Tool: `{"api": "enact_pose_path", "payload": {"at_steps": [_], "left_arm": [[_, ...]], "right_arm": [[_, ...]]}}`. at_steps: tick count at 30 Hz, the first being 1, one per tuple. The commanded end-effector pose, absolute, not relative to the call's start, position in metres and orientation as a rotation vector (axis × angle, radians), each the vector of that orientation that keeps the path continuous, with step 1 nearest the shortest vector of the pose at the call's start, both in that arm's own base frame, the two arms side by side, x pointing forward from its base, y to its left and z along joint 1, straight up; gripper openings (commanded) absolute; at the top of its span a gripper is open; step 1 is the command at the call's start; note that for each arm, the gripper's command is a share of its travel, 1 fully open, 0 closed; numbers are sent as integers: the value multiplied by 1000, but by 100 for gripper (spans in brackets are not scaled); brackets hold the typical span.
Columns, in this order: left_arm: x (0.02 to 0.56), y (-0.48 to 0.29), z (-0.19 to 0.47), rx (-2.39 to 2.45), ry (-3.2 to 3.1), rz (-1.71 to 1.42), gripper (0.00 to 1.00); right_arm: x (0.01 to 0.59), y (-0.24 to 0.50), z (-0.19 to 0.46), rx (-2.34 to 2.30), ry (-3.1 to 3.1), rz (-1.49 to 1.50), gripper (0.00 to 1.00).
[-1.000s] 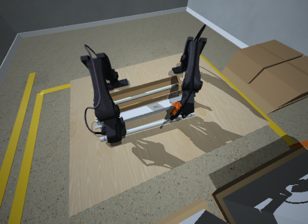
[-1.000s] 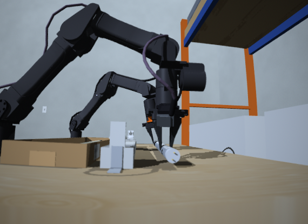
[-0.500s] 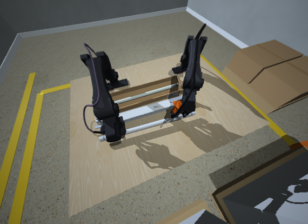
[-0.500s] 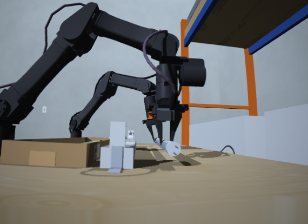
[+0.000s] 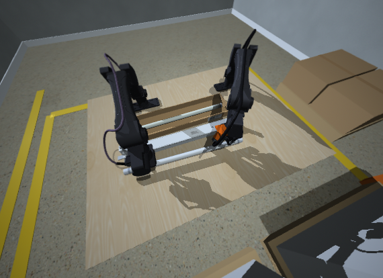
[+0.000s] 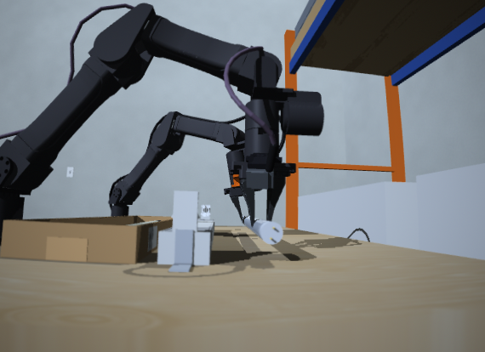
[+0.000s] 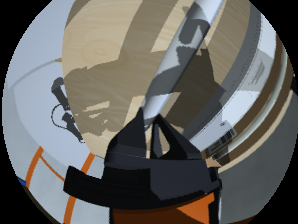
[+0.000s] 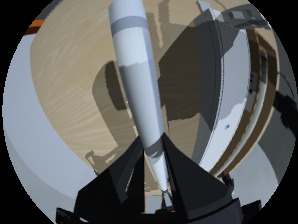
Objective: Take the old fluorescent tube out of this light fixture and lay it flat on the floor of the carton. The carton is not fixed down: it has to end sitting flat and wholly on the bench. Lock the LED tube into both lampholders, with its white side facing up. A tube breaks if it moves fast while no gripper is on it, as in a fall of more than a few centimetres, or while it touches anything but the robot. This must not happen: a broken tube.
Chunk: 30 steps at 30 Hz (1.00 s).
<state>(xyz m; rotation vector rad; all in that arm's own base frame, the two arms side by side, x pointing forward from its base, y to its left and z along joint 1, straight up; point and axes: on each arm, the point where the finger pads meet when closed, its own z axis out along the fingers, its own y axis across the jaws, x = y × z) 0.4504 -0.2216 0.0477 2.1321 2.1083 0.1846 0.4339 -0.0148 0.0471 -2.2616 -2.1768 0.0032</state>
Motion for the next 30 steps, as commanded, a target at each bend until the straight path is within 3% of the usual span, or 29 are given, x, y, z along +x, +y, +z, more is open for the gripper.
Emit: {"api": "enact_pose_path", "payload": {"at_steps": [1,30], "left_arm": [[462,-232,78,2069,2044,211,11],[457,-224,70,2074,2074,222,11]], "right_arm": [[441,-14,56,-2275,-2192,-5,11],[439,-13,60,-2291,-2210,-45,11]]}}
